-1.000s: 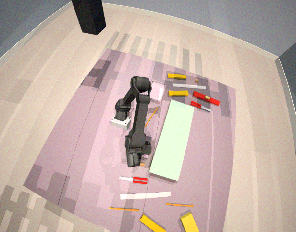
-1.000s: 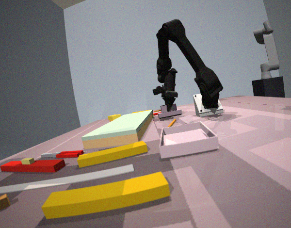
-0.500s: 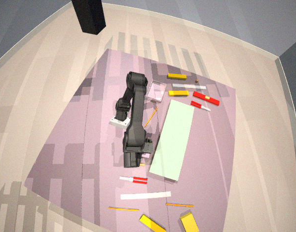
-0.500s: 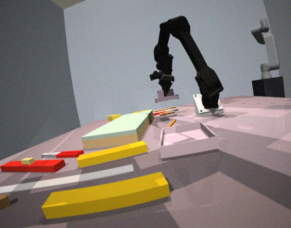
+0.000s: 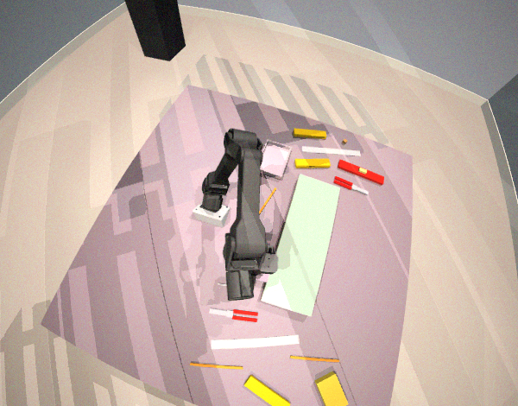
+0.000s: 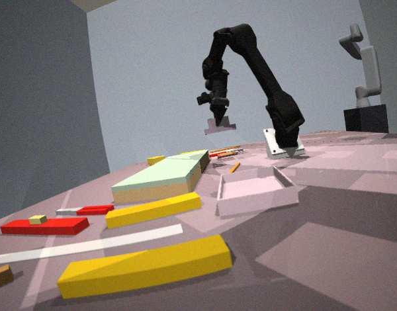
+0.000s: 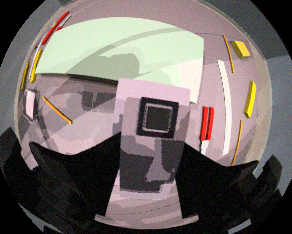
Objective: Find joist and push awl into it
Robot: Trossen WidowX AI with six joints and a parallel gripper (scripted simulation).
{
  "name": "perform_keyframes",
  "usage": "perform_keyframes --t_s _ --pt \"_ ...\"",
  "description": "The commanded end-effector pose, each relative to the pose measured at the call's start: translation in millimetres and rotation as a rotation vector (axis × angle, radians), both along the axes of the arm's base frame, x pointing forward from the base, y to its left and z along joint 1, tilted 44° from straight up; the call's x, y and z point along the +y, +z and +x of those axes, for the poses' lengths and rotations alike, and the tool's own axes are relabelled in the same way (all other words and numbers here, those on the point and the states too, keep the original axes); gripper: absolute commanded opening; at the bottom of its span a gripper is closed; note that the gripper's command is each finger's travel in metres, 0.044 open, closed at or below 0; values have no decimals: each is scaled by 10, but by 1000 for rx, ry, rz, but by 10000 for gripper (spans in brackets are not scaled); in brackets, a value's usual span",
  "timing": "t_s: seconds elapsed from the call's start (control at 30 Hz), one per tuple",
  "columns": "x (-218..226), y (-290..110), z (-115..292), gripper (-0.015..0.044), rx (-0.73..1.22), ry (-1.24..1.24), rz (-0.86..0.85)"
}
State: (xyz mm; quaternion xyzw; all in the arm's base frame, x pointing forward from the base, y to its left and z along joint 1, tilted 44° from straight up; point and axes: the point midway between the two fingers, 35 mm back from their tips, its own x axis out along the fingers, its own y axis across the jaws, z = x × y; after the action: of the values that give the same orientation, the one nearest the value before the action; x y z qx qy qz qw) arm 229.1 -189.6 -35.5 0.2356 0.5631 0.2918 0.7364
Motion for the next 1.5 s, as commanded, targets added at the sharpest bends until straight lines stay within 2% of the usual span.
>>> perform_keyframes --t_s 0.0,0.53,1.07,1.47 --pt "-74 -9 152 0 3 -19 -2" --pt "-195 -61 819 0 37 -61 -9" --pt "-133 -98 1470 0 64 -98 -1" --pt "-70 -171 1501 0 65 -100 -1"
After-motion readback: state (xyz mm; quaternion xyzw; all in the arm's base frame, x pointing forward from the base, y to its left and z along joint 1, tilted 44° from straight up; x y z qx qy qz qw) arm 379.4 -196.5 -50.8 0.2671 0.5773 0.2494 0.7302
